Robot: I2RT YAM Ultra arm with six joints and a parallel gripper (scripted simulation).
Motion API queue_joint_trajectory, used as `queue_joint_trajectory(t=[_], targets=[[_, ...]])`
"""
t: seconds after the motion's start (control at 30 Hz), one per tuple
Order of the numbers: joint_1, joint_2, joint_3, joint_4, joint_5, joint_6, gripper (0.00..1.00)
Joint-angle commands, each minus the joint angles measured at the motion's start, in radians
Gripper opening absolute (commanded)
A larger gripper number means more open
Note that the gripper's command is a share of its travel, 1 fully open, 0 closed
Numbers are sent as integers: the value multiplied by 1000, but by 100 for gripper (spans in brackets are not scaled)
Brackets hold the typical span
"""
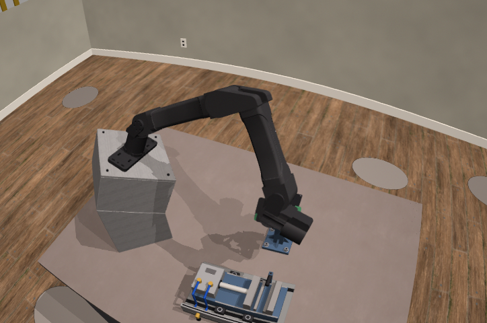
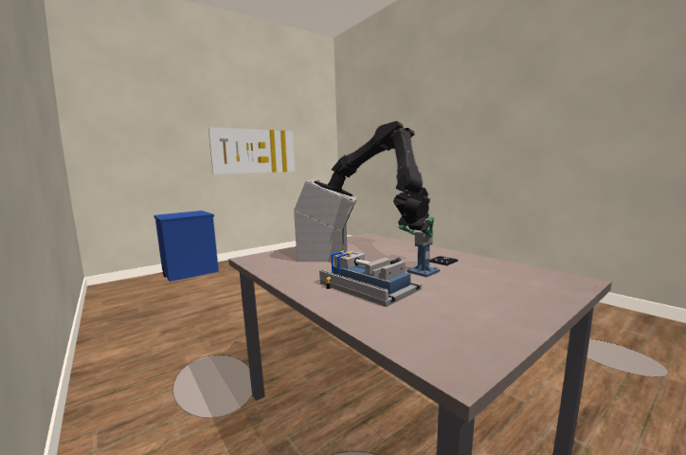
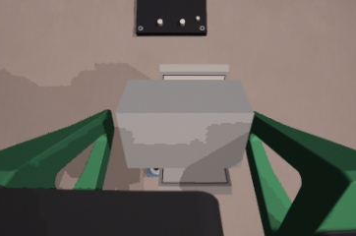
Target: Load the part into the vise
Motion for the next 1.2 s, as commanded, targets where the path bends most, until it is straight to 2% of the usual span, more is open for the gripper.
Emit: queue_joint_trajectory(t=[0.0, 1.17], targets=[[-18, 11, 35, -27, -31, -16, 81], [-22, 25, 50, -48, -49, -34, 81]])
